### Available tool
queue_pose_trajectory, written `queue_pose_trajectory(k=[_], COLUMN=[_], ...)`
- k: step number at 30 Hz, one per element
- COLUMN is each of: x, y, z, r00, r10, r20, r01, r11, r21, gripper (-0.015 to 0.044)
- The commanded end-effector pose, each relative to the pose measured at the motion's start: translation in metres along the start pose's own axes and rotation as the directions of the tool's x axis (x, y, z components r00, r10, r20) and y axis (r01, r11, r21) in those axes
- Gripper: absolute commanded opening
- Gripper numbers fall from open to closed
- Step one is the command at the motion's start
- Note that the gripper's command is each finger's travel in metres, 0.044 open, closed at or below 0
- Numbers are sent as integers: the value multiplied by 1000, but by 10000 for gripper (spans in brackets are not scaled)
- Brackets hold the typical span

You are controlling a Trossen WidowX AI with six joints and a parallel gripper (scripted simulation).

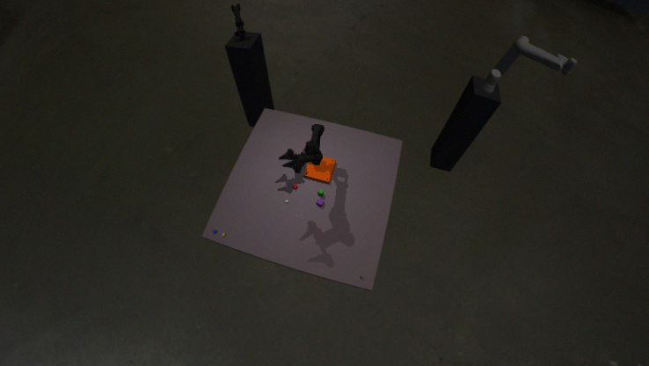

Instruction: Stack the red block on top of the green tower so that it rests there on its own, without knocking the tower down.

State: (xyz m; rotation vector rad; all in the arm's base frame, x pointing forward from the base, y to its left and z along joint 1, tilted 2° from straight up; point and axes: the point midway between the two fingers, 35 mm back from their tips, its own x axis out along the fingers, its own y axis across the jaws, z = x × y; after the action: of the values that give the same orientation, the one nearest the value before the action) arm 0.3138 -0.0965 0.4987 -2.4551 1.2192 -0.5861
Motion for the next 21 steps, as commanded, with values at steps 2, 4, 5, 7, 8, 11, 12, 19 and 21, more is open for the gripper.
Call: queue_pose_trajectory(k=[2, 4, 5, 7, 8, 11, 12, 19, 21], x=[1, 5, 7, 11, 12, 17, 18, 24, 25], y=[0, -1, -1, 0, 0, 4, 5, 21, 28], z=[4, 16, 23, 37, 44, 65, 72, 123, 138], r00=[1000, 999, 998, 996, 994, 985, 982, 940, 922], r10=[-5, -18, -25, -35, -40, -48, -49, -35, -24], r20=[9, 36, 53, 87, 105, 164, 185, 340, 387], r01=[5, 16, 21, 25, 24, 12, 4, -108, -157], r11=[1000, 998, 997, 992, 989, 977, 972, 914, 890], r21=[14, 53, 75, 120, 143, 213, 237, 390, 428], gripper=[440, 440, 440, 440, 440, 440, 440, 440, 440])
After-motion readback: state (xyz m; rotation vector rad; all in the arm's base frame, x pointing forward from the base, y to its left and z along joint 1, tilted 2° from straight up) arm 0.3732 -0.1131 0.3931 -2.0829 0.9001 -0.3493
